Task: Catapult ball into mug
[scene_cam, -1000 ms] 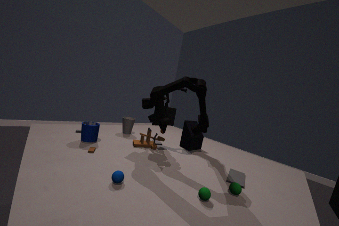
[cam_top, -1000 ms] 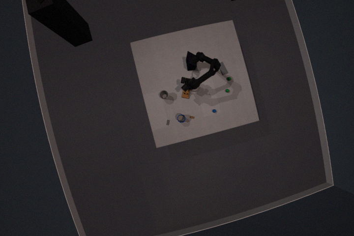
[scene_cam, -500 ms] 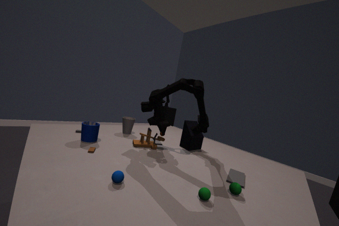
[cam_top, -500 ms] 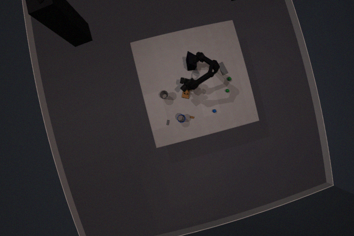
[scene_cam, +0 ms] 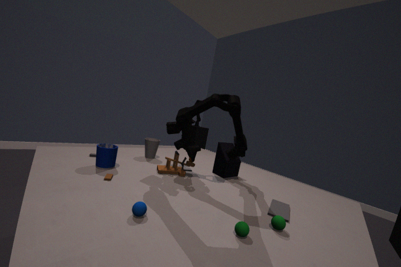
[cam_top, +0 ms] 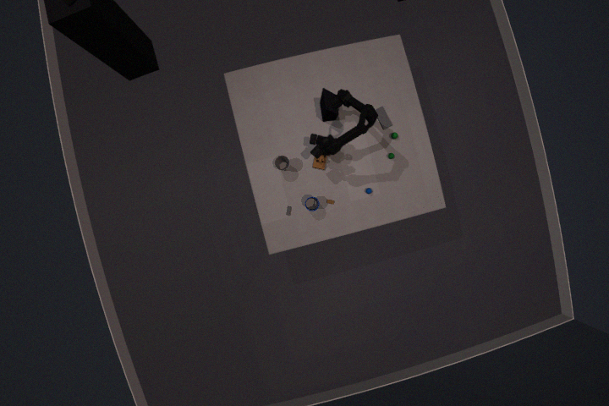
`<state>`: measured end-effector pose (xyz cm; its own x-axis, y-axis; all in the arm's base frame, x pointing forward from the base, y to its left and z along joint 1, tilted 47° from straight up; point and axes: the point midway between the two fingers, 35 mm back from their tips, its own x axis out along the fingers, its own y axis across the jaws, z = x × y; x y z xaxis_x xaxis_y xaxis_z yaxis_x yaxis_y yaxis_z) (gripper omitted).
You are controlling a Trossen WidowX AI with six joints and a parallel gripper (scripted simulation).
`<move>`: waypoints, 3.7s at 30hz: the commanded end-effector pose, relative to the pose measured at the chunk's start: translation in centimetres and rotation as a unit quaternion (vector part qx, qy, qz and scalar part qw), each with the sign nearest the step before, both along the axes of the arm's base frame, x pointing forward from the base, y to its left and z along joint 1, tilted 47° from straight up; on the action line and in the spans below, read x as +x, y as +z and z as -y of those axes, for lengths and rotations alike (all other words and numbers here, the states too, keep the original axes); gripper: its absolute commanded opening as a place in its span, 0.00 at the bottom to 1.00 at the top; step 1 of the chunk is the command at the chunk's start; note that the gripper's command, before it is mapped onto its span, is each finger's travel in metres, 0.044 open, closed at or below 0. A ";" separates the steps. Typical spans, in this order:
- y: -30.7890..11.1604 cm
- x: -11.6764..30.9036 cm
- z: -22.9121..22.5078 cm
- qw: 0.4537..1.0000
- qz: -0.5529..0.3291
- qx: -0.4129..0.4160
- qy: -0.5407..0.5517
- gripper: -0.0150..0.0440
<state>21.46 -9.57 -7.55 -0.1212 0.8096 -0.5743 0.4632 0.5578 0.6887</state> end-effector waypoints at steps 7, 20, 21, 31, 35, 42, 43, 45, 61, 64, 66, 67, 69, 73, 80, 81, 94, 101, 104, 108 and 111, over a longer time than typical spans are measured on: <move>0.2 0.0 0.3 1.000 0.000 -0.001 -0.001 0.70; 5.6 -0.1 8.8 0.998 0.000 -0.037 -0.059 1.00; 5.3 0.6 9.5 0.996 0.008 -0.049 -0.068 1.00; 3.5 8.2 16.4 0.971 0.099 -0.144 -0.161 1.00; 3.5 11.3 19.2 0.954 0.142 -0.171 -0.199 1.00; 4.8 16.6 24.1 0.916 0.228 -0.204 -0.259 1.00; 5.1 17.4 24.7 0.910 0.241 -0.207 -0.266 1.00; 5.8 18.7 26.0 0.897 0.267 -0.212 -0.280 1.00; 7.7 22.4 28.1 0.868 0.329 -0.226 -0.296 1.00; 7.7 22.4 28.1 0.868 0.329 -0.226 -0.296 1.00; 7.7 22.4 28.1 0.868 0.329 -0.226 -0.296 1.00; 7.7 22.4 28.1 0.868 0.329 -0.226 -0.296 0.96; 7.7 22.4 28.1 0.868 0.329 -0.226 -0.296 0.87; 7.7 22.4 28.1 0.868 0.329 -0.226 -0.296 0.69; 7.7 22.4 28.1 0.868 0.329 -0.226 -0.296 0.38; 7.7 22.4 28.1 0.868 0.329 -0.226 -0.296 0.33; 7.7 22.5 26.8 0.873 0.331 -0.240 -0.266 0.25; 7.8 22.2 23.4 0.884 0.337 -0.272 -0.178 0.25; 7.8 21.9 22.0 0.886 0.339 -0.282 -0.141 0.25; 7.8 21.4 20.1 0.888 0.341 -0.294 -0.090 0.25; 7.8 20.9 18.6 0.888 0.343 -0.302 -0.050 0.25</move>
<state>42.78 -29.41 0.13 0.5122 0.3168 -0.7983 0.1607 0.8777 0.4514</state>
